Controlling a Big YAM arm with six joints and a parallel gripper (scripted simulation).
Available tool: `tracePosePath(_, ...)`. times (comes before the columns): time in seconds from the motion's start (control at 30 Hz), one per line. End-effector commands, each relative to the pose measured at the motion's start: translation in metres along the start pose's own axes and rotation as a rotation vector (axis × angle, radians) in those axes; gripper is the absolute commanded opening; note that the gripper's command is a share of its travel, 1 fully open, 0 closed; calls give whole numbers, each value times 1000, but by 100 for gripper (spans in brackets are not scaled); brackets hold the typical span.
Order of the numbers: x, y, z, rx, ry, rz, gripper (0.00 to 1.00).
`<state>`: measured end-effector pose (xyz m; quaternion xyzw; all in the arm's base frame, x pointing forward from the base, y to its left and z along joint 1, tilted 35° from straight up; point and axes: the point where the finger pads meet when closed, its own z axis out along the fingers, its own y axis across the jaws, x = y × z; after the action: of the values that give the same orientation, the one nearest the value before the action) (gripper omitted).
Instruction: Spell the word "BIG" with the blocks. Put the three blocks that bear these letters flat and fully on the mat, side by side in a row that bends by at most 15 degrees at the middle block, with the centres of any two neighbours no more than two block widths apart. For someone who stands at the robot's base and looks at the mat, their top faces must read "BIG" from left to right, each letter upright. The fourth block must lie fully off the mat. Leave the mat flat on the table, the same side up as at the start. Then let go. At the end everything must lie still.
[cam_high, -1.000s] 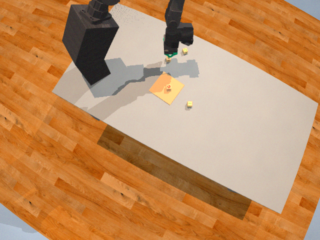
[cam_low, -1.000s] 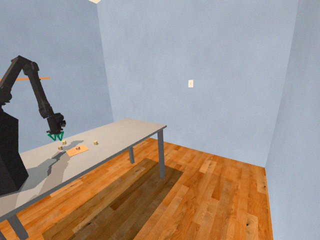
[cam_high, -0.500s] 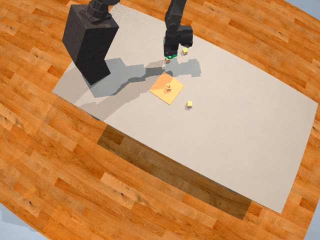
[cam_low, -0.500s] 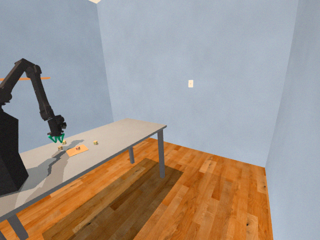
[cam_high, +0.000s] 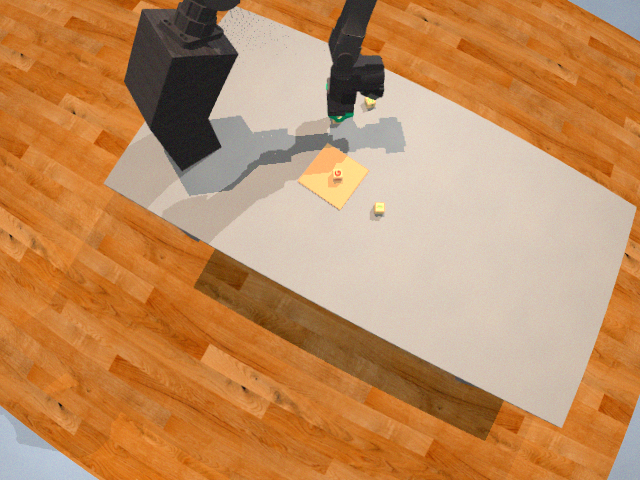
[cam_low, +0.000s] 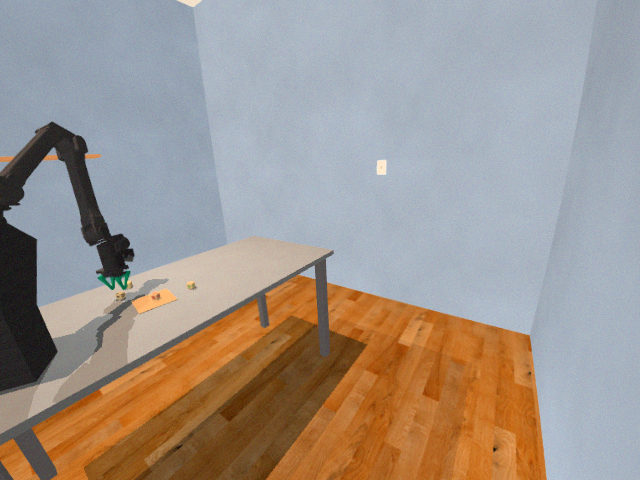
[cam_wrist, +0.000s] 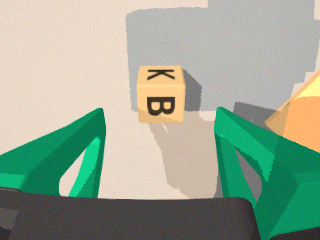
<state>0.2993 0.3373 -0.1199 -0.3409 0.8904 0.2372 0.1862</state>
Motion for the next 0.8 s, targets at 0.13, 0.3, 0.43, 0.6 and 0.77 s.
tracePosePath(0.13,2,2,8,-1,2,2,58)
tracePosePath(0.3,2,1,9,0,1,3,58)
tracePosePath(0.43,4,1,6,1,2,5,58)
tracePosePath(0.6,4,1,6,1,2,5,58)
tracePosePath(0.77,4,1,6,1,2,5,58)
